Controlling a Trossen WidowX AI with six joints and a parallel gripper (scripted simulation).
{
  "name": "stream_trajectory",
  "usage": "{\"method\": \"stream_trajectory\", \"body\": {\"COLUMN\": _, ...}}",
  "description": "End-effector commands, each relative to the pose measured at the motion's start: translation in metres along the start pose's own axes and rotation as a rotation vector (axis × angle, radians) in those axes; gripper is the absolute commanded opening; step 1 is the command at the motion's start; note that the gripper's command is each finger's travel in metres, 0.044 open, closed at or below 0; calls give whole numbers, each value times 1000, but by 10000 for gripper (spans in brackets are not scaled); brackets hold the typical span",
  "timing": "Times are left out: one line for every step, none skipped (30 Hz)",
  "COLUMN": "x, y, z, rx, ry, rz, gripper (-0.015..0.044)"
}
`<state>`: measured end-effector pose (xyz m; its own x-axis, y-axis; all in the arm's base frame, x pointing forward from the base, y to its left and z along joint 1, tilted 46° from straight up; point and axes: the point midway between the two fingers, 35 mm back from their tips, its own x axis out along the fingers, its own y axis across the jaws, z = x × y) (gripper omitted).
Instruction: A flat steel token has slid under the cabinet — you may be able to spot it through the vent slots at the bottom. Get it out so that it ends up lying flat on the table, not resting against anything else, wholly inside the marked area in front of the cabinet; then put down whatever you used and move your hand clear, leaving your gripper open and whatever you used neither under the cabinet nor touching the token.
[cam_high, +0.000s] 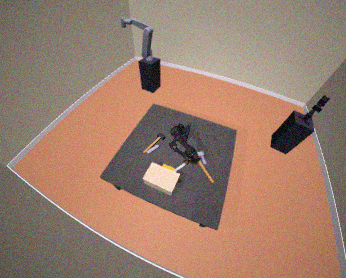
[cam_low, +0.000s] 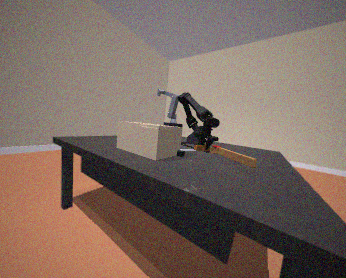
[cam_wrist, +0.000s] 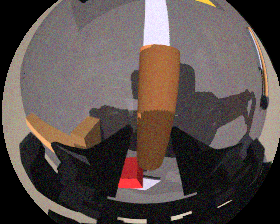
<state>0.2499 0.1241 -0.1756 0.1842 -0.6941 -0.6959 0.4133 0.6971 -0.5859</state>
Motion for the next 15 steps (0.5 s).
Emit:
{"method": "stream_trajectory", "body": {"x": 0, "y": 0, "z": 0, "rx": 0, "ry": -1, "rz": 6, "gripper": 270}}
{"method": "stream_trajectory", "body": {"x": 0, "y": 0, "z": 0, "rx": 1, "ry": -1, "rz": 6, "gripper": 270}}
{"method": "stream_trajectory", "body": {"x": -1, "y": 0, "z": 0, "rx": 2, "ry": -1, "rz": 6, "gripper": 270}}
{"method": "stream_trajectory", "body": {"x": -1, "y": 0, "z": 0, "rx": 2, "ry": -1, "rz": 6, "gripper": 270}}
{"method": "stream_trajectory", "body": {"x": -1, "y": 0, "z": 0, "rx": 2, "ry": -1, "rz": 6, "gripper": 270}}
{"method": "stream_trajectory", "body": {"x": -1, "y": 0, "z": 0, "rx": 2, "ry": -1, "rz": 6, "gripper": 270}}
{"method": "stream_trajectory", "body": {"x": -1, "y": 0, "z": 0, "rx": 2, "ry": -1, "rz": 6, "gripper": 270}}
{"method": "stream_trajectory", "body": {"x": -1, "y": 0, "z": 0, "rx": 2, "ry": -1, "rz": 6, "gripper": 270}}
{"method": "stream_trajectory", "body": {"x": -1, "y": 0, "z": 0, "rx": 2, "ry": -1, "rz": 6, "gripper": 270}}
{"method": "stream_trajectory", "body": {"x": -1, "y": 0, "z": 0, "rx": 2, "ry": -1, "rz": 6, "gripper": 270}}
{"method": "stream_trajectory", "body": {"x": 0, "y": 0, "z": 0, "rx": 1, "ry": -1, "rz": 6, "gripper": 270}}
{"method": "stream_trajectory", "body": {"x": 0, "y": 0, "z": 0, "rx": 1, "ry": -1, "rz": 6, "gripper": 270}}
{"method": "stream_trajectory", "body": {"x": 1, "y": 0, "z": -1, "rx": 0, "ry": -1, "rz": 6, "gripper": 270}}
{"method": "stream_trajectory", "body": {"x": 2, "y": 0, "z": -1, "rx": 0, "ry": -1, "rz": 6, "gripper": 270}}
{"method": "stream_trajectory", "body": {"x": 3, "y": 0, "z": -2, "rx": -1, "ry": -1, "rz": 6, "gripper": 270}}
